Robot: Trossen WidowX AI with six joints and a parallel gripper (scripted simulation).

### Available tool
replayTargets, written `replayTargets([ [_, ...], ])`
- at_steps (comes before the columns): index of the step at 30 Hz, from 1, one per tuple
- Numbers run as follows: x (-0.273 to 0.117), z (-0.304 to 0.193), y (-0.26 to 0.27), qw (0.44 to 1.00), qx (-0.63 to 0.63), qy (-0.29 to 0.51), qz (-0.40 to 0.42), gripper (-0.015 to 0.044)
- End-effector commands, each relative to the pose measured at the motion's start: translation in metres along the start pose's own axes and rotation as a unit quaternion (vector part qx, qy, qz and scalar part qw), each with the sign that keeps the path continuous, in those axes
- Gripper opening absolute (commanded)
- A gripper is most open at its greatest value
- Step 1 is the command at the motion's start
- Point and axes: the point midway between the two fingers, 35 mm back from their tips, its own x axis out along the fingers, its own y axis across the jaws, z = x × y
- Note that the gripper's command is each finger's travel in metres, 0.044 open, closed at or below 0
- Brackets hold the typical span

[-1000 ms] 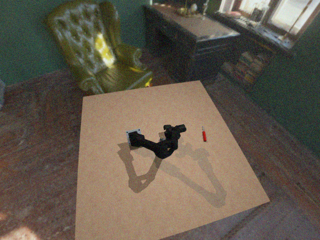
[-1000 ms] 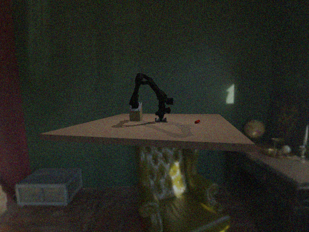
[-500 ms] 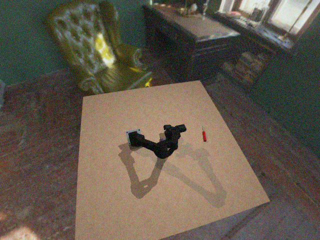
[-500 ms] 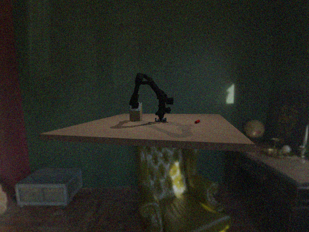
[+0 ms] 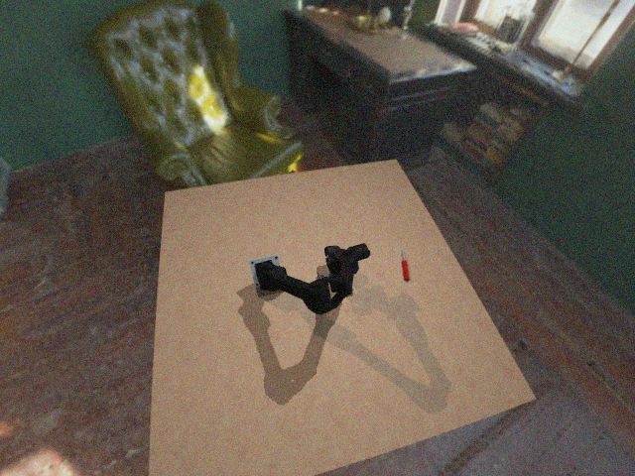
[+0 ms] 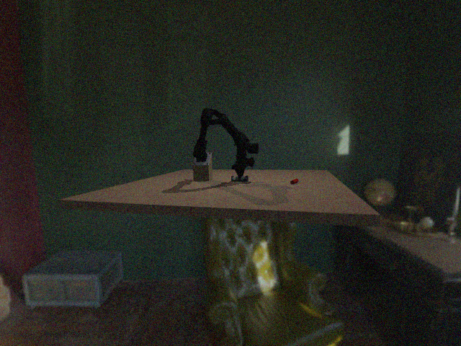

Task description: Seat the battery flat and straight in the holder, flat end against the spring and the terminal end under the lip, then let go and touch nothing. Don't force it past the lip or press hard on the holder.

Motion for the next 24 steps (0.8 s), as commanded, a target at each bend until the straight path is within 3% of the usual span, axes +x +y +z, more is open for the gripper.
replayTargets([
  [1,-0.005,0.0,0.001,1.0,-0.001,0.0,0.001,0.0238],
  [9,-0.07,-0.005,0.01,1.0,0.002,-0.002,0.004,0.044],
  [24,-0.075,-0.007,0.012,1.0,0.002,-0.002,0.004,0.044],
])
